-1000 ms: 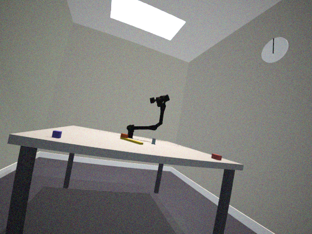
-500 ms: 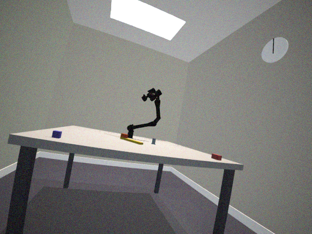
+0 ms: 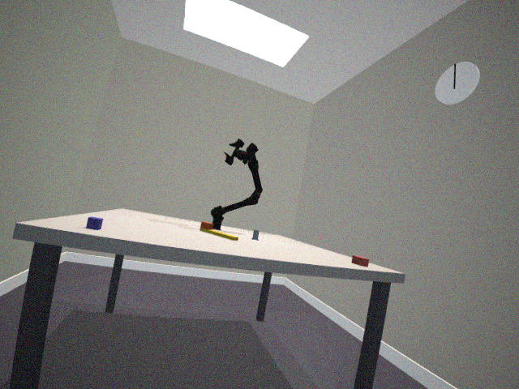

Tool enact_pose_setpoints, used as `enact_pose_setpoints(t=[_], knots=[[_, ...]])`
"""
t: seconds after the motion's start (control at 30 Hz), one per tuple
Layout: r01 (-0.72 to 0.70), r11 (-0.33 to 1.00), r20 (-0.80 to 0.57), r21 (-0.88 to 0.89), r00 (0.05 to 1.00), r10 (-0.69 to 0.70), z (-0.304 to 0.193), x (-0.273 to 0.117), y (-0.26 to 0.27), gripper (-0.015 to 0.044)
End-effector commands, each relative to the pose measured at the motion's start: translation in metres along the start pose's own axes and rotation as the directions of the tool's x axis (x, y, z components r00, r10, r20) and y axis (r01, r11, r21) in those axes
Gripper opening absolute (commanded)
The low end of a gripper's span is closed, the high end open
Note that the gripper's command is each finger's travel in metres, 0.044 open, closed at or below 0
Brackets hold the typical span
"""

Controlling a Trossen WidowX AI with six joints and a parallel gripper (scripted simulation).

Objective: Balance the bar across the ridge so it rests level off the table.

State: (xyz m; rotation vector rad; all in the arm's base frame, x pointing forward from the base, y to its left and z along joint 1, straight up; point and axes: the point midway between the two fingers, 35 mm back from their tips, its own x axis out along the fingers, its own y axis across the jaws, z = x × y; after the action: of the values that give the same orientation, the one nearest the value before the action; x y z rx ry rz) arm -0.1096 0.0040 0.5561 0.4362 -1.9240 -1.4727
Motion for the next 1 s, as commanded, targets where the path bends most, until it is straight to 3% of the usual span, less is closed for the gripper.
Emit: enact_pose_setpoints(t=[0.0, 0.47, 0.97], knots=[[0.041, 0.992, -0.096, -0.120, 0.994, -0.053, -0.031, 0.019, -0.013, 0.0315], [-0.001, 0.877, -0.417, -0.480, 0.880, -0.227, -0.141, 0.047, -0.060, 0.0315], [-0.313, 0.632, -0.663, -0.709, 0.600, -0.448, -0.256, 0.019, -0.122, 0.0315]])
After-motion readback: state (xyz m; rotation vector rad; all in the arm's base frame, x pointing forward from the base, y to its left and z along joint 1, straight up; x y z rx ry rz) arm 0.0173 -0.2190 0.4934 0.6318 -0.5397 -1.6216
